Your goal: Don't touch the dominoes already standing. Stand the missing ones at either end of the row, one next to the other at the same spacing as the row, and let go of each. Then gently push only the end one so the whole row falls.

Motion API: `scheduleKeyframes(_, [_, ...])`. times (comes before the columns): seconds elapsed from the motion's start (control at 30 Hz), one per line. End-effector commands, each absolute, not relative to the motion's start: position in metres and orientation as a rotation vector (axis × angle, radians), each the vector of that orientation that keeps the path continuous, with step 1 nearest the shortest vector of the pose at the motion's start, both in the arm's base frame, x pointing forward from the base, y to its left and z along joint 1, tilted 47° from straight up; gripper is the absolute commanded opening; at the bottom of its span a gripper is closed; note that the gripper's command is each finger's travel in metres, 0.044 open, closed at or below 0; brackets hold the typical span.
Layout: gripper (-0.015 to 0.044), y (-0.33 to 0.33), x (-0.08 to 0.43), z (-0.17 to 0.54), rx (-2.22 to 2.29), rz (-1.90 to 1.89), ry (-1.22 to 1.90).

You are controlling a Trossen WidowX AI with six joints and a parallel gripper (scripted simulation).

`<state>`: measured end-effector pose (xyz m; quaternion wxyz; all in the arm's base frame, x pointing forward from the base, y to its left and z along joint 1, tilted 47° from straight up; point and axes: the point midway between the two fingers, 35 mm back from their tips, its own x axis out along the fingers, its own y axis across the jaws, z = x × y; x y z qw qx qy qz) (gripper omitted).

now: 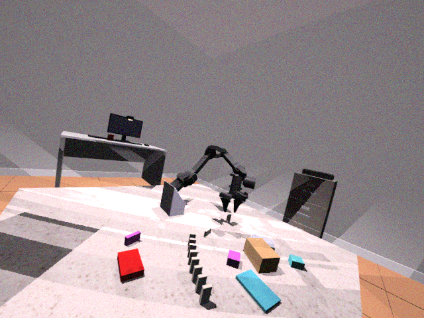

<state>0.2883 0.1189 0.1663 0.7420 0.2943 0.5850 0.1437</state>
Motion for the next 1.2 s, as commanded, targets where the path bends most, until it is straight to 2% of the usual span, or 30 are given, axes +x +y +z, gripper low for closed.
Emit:
scheduleKeyframes(0.0, [0.0440, 0.114, 0.272, 0.201, 0.839, 0.441, 1.382])
scheduleKeyframes(0.27, [0.0440, 0.118, 0.274, 0.197, 0.838, 0.441, 1.382])
scheduleKeyframes(0.53, [0.0440, 0.160, 0.283, 0.159, 0.841, 0.445, 1.380])
scheduleKeyframes(1.03, [0.0440, 0.172, 0.285, 0.148, 0.843, 0.446, 1.380])
scheduleKeyframes(1.17, [0.0335, 0.172, 0.285, 0.148, 0.843, 0.446, 1.380])
